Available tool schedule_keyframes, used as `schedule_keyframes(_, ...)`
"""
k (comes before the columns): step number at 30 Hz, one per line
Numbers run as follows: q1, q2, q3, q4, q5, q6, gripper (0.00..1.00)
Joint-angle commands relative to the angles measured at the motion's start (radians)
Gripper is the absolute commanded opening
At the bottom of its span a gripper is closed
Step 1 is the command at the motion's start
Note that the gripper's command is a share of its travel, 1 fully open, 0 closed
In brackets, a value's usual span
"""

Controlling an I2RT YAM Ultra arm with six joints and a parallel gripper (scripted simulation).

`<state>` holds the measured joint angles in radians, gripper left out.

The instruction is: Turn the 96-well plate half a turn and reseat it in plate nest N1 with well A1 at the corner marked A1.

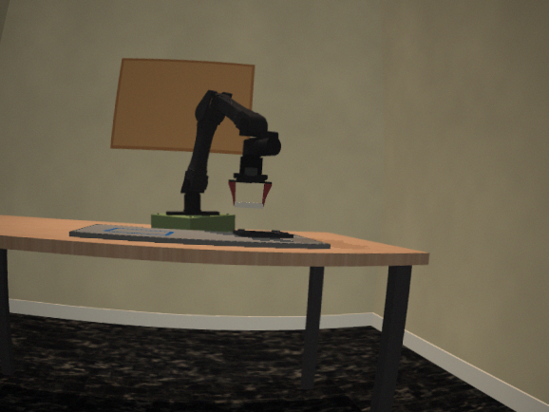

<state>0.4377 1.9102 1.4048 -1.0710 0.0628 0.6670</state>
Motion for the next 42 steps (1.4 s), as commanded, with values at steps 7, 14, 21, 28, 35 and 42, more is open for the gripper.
schedule_keyframes(7,0.081,0.029,0.074,-0.020,0.003,0.096,0.00)
schedule_keyframes(14,0.121,0.056,0.110,-0.031,0.003,0.137,0.00)
schedule_keyframes(21,0.121,0.056,0.110,-0.032,0.003,0.137,0.00)
schedule_keyframes(28,0.121,0.056,0.110,-0.032,0.003,0.137,0.00)
schedule_keyframes(35,0.121,0.056,0.110,-0.031,0.003,0.137,0.00)
schedule_keyframes(42,0.121,0.056,0.110,-0.031,0.003,0.137,0.00)
